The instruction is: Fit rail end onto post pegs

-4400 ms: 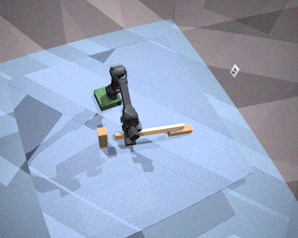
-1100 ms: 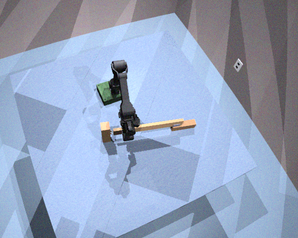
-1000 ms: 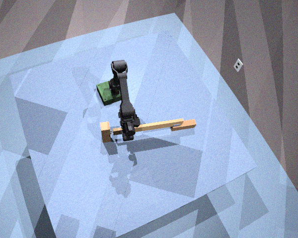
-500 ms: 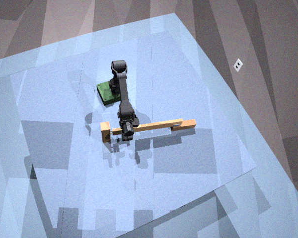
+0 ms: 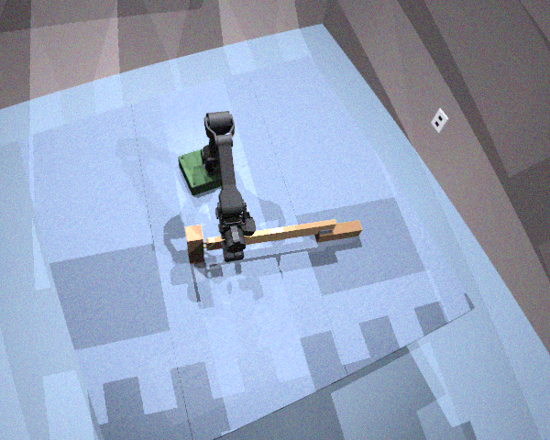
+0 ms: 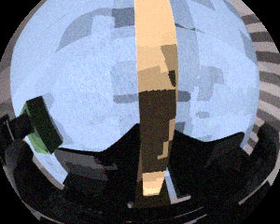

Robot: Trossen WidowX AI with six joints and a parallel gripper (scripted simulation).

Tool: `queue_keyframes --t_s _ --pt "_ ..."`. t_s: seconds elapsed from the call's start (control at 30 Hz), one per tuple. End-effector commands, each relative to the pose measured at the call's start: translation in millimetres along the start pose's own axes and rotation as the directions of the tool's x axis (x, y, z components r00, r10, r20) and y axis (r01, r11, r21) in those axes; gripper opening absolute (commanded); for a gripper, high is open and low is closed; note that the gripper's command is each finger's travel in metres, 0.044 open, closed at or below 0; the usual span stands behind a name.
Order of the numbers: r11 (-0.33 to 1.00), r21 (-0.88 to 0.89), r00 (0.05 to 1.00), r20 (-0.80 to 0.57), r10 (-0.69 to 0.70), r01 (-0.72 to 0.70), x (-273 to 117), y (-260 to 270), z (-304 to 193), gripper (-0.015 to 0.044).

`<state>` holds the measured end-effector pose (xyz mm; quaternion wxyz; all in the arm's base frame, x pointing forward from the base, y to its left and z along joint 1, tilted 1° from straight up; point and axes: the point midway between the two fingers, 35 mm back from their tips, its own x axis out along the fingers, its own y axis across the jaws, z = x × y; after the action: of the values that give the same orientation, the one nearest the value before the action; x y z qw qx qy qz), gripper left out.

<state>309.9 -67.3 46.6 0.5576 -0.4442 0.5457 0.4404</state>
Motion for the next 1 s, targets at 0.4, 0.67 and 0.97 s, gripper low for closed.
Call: queue_keyframes --t_s 0.4,0.67,0.97 --pt "1.000 -0.001 1.000 -0.004 -0.004 0.004 -1.1 -0.6 -6.5 0.0000" --pt "1.000 -0.001 1.000 -0.004 -0.004 0.004 -1.7 -0.5 -8.9 0.0000" --pt "1.000 -0.001 1.000 -0.004 -0.004 0.004 -2.3 -0.5 -11.7 0.0000"
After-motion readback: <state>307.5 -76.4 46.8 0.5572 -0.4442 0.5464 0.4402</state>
